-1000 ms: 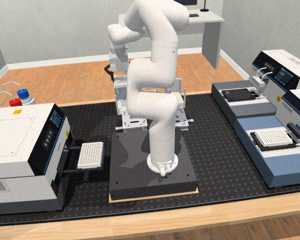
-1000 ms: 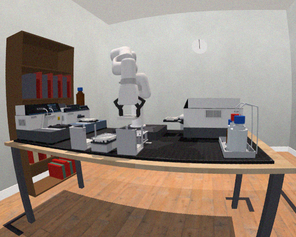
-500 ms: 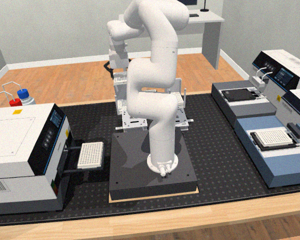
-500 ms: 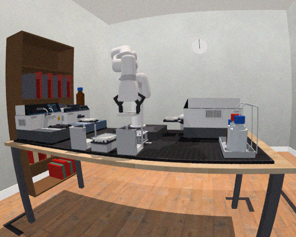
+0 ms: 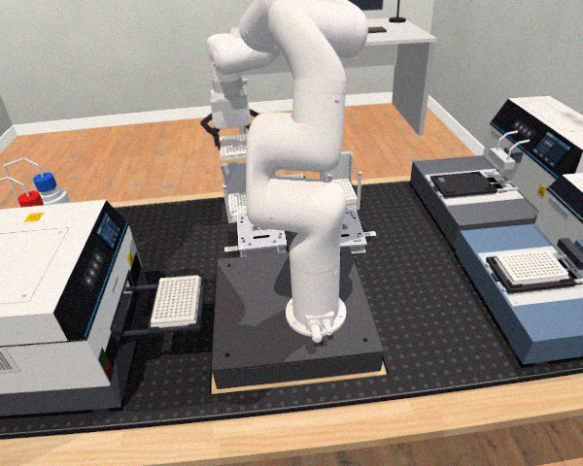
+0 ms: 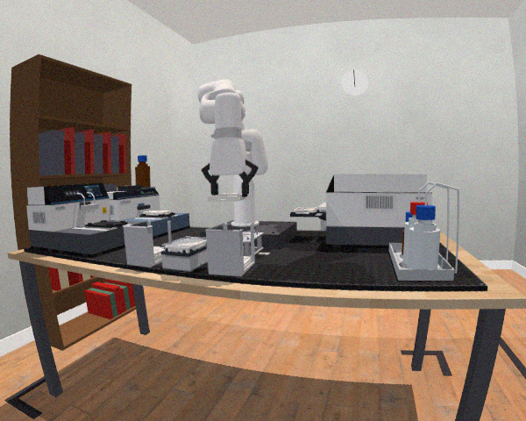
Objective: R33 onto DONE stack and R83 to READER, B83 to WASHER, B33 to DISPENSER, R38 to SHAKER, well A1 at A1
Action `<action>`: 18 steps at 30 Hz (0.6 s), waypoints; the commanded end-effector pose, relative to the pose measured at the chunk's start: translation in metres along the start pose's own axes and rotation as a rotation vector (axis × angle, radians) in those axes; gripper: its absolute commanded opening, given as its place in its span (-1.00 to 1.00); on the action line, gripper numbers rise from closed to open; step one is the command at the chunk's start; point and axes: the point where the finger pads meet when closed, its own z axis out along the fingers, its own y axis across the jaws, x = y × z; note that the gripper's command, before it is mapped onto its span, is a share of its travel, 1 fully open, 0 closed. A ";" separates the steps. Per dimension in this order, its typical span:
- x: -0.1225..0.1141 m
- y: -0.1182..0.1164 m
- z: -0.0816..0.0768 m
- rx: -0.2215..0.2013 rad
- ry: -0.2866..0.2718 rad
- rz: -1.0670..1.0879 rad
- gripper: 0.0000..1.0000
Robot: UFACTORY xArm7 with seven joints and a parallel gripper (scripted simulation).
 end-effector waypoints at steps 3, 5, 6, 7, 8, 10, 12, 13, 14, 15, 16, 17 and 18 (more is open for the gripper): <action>-0.001 0.000 -0.002 -0.001 -0.004 0.000 -1.00; 0.005 -0.002 -0.003 -0.001 -0.004 0.023 -1.00; 0.008 -0.003 -0.003 -0.001 -0.004 0.035 -1.00; 0.008 -0.003 -0.003 -0.001 -0.004 0.035 -1.00; 0.008 -0.003 -0.003 -0.001 -0.004 0.035 -1.00; 0.015 -0.005 -0.003 -0.001 -0.004 0.058 -1.00; 0.021 -0.007 -0.002 -0.001 -0.004 0.082 -1.00; 0.024 -0.008 -0.002 -0.001 -0.004 0.093 -1.00; 0.027 -0.009 -0.002 -0.001 -0.004 0.105 -1.00; 0.031 -0.010 -0.002 -0.001 -0.004 0.117 -1.00; 0.034 -0.011 -0.002 -0.001 -0.004 0.125 -1.00; 0.037 -0.012 -0.002 -0.001 -0.004 0.125 -1.00; 0.040 -0.013 -0.002 -0.001 -0.004 0.125 -1.00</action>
